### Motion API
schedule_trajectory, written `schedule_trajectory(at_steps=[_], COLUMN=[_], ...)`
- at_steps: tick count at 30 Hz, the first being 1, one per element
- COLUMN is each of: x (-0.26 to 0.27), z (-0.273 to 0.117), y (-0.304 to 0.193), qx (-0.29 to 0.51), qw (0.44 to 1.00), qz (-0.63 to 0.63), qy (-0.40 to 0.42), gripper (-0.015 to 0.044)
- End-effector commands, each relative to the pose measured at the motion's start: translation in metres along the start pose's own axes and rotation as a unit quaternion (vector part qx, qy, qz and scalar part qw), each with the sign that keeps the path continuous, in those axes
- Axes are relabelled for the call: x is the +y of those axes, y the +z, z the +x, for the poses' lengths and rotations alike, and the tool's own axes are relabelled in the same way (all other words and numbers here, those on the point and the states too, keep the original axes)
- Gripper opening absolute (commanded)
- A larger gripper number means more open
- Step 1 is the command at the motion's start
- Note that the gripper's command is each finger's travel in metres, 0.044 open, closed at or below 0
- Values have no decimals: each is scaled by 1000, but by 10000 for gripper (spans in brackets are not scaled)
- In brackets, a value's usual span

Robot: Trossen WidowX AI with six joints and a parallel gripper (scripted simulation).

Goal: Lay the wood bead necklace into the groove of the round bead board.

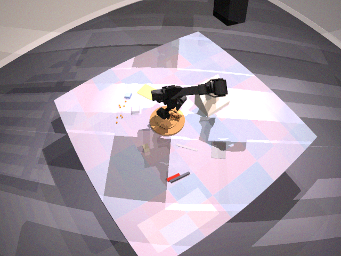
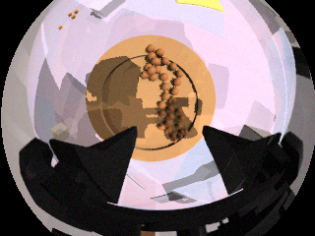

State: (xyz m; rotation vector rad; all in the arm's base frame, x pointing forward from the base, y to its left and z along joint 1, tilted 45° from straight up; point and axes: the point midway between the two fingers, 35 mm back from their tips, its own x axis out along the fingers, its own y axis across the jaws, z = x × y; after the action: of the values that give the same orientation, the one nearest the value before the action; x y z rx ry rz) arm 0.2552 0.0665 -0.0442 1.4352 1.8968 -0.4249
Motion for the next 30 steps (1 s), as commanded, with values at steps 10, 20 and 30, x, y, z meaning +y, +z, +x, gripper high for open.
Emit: schedule_trajectory(at_steps=[10,20,30], x=[2,5,3], z=[0,2,18], y=[-4,-2,-3], qx=[-4,-8,-6], qw=[997,998,998], qz=[71,66,69], qy=[4,9,6], gripper=[310,310,310])
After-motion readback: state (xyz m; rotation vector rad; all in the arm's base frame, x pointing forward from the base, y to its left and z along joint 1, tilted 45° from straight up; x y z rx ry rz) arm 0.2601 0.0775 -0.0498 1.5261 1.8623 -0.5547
